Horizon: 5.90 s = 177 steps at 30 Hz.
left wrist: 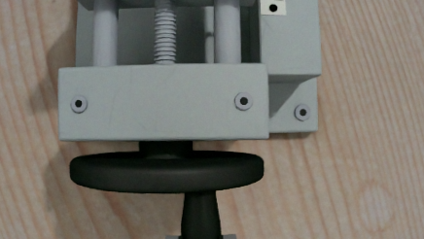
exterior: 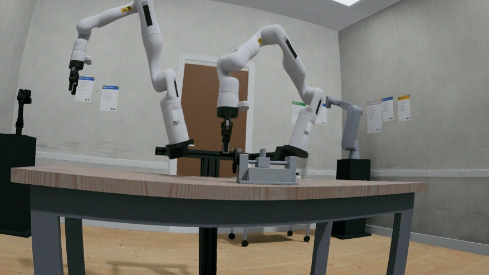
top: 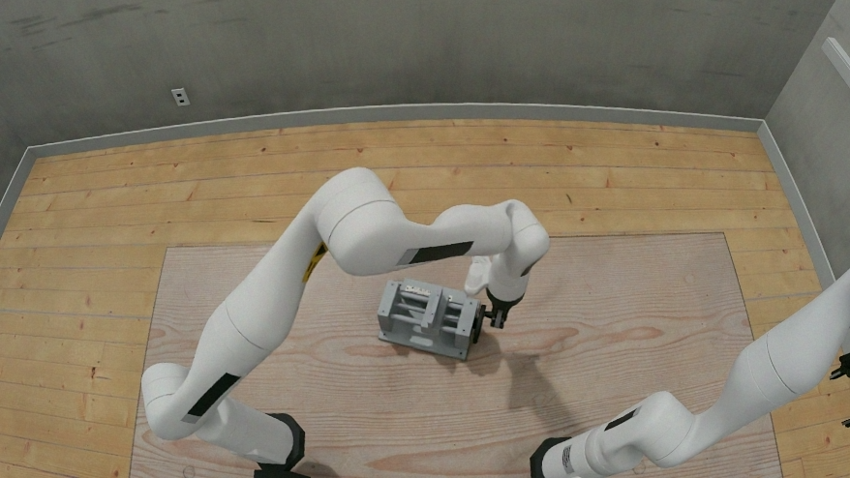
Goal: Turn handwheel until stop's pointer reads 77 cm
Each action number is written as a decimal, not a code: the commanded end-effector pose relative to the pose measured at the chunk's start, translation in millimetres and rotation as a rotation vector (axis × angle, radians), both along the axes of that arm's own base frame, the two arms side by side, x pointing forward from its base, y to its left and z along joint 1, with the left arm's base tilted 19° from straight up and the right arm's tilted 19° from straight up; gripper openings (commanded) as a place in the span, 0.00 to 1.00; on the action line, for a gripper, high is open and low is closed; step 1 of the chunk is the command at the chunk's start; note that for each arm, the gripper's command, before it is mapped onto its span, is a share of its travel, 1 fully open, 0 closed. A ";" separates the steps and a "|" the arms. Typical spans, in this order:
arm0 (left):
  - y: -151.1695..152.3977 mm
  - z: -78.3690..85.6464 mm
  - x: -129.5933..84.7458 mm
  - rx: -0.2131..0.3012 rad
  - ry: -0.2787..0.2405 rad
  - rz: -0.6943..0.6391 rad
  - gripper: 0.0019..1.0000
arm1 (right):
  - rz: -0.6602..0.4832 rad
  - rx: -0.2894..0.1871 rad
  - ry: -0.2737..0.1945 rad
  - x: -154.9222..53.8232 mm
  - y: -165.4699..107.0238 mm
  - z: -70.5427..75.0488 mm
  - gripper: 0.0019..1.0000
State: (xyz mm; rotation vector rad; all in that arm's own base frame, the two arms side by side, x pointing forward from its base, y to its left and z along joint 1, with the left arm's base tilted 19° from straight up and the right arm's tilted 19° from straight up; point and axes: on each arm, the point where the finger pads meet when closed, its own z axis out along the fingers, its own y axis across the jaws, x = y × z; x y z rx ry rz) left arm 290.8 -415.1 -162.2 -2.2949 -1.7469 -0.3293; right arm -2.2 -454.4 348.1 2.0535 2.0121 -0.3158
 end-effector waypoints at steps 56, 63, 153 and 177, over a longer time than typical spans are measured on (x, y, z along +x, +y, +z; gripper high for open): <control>0.1 -8.3 11.6 -0.001 -0.002 -0.007 0.16 | 0.011 0.005 0.008 -1.4 0.9 0.4 1.00; 0.1 -8.3 11.6 -0.001 -0.002 -0.007 0.16 | 0.011 0.005 0.008 -1.4 0.9 0.4 1.00; 23.7 -25.6 -42.4 0.002 0.000 -0.007 0.16 | 0.011 0.005 0.008 -1.4 0.9 0.4 1.00; 20.6 -16.0 -43.4 0.002 0.000 -0.007 0.16 | 0.011 0.005 0.008 -1.4 0.9 0.4 1.00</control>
